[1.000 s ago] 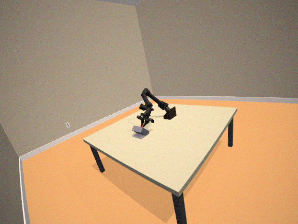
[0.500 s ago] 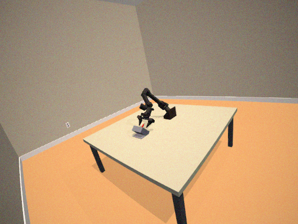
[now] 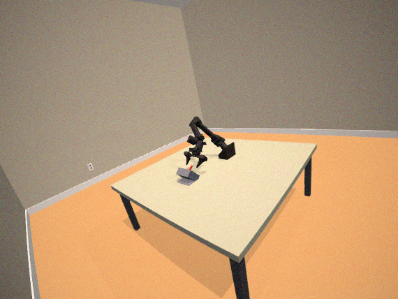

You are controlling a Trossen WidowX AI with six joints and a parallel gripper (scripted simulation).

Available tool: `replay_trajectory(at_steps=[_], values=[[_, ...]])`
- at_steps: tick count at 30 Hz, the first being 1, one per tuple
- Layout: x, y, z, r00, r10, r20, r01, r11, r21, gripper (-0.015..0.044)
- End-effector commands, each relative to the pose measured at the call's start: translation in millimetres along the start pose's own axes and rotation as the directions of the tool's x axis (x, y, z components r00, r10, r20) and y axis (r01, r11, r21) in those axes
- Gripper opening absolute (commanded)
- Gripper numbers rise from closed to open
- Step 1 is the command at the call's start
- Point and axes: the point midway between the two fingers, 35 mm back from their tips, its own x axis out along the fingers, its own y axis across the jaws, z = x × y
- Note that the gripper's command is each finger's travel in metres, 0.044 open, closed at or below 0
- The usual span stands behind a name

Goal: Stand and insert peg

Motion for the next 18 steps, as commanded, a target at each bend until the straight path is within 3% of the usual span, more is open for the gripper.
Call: replay_trajectory(at_steps=[1,18], values=[[-8,-2,2,1.0,-0.003,0.005,0.003,1.0,0.009,0.044],[-32,0,3,1.0,0.0,0.006,0.0,1.0,0.006,0.044]])
